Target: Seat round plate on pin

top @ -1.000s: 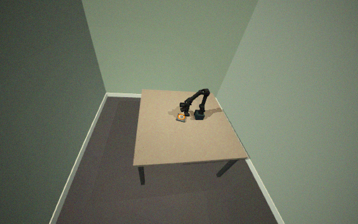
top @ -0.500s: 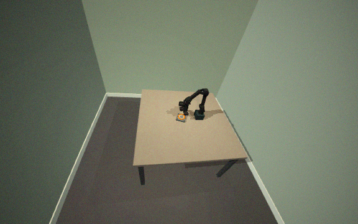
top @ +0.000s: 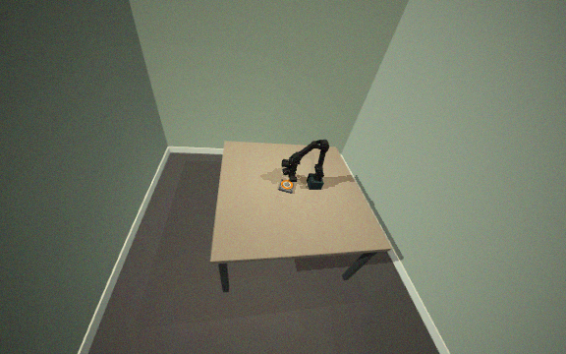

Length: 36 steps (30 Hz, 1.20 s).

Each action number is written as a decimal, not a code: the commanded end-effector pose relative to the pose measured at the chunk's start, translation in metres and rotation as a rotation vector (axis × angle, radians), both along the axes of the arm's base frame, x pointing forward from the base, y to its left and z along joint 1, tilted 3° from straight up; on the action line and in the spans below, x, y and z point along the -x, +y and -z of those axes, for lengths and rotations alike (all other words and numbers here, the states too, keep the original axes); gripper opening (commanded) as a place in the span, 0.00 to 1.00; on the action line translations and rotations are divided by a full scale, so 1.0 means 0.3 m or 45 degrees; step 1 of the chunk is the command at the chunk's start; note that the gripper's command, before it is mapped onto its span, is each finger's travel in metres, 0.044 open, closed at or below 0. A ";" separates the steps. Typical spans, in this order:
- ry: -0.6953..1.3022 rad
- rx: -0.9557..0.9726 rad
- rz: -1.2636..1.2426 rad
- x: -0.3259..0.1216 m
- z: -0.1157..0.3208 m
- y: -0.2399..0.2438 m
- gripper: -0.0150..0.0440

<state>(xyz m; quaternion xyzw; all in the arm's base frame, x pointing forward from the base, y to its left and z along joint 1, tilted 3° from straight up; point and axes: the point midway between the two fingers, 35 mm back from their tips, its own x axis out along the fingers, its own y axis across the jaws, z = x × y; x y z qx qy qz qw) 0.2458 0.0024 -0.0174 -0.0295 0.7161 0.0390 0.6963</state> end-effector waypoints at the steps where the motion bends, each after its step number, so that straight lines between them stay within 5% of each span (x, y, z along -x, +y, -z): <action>1: 0.000 0.004 -0.003 -0.013 0.004 -0.006 0.25; 16: 0.000 0.004 -0.003 -0.009 -0.154 -0.007 0.25; 36: 0.008 0.000 0.000 -0.009 -0.129 -0.006 0.25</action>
